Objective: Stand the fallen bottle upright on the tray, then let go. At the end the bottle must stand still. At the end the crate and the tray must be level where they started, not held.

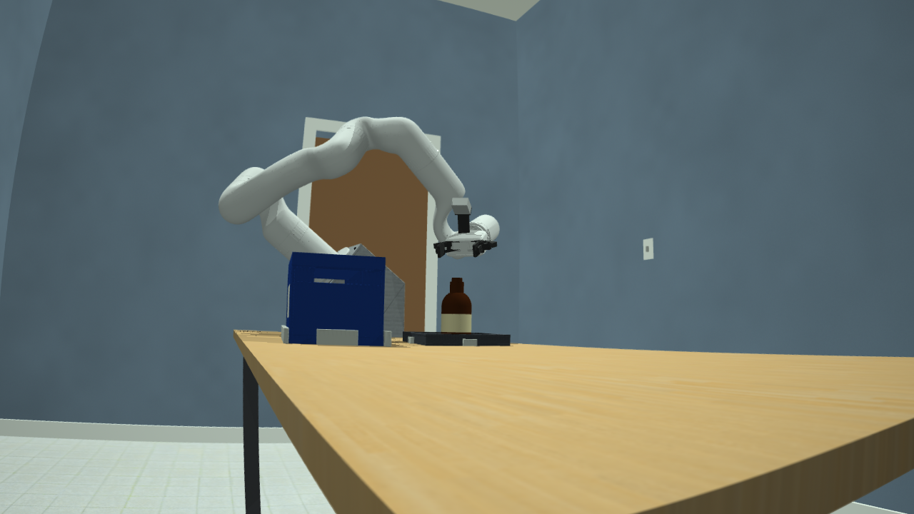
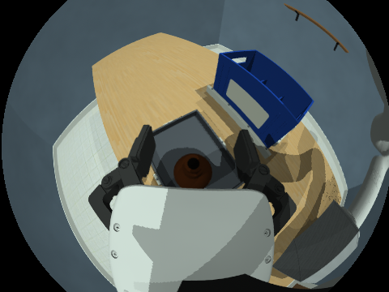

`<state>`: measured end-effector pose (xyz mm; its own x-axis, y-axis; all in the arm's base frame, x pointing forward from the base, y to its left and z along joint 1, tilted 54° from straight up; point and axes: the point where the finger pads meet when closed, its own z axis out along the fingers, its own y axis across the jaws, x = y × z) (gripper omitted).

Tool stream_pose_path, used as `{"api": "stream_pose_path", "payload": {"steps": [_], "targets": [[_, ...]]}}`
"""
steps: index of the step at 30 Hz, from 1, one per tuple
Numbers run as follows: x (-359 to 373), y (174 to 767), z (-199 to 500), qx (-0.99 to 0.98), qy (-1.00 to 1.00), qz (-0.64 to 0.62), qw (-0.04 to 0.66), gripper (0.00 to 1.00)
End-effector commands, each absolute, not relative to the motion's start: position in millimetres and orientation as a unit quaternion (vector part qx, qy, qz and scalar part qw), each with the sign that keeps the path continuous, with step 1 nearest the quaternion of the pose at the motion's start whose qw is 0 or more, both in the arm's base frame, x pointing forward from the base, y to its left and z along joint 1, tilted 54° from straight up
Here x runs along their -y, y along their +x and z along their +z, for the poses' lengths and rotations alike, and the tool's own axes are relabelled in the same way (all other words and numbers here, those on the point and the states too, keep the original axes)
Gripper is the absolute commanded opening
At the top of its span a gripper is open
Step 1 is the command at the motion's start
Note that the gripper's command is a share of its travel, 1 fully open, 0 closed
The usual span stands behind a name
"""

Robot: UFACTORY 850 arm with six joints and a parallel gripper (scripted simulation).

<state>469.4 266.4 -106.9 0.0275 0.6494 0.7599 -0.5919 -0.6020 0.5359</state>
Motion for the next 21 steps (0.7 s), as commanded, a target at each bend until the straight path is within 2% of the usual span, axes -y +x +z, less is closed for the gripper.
{"api": "stream_pose_path", "payload": {"steps": [1, 21], "targets": [[-273.7, 467.5, -101.4, -0.025, 0.562, 0.697, 0.445, 1.0], [-281.5, 465.0, -95.4, -0.025, 0.562, 0.697, 0.445, 1.0]]}}
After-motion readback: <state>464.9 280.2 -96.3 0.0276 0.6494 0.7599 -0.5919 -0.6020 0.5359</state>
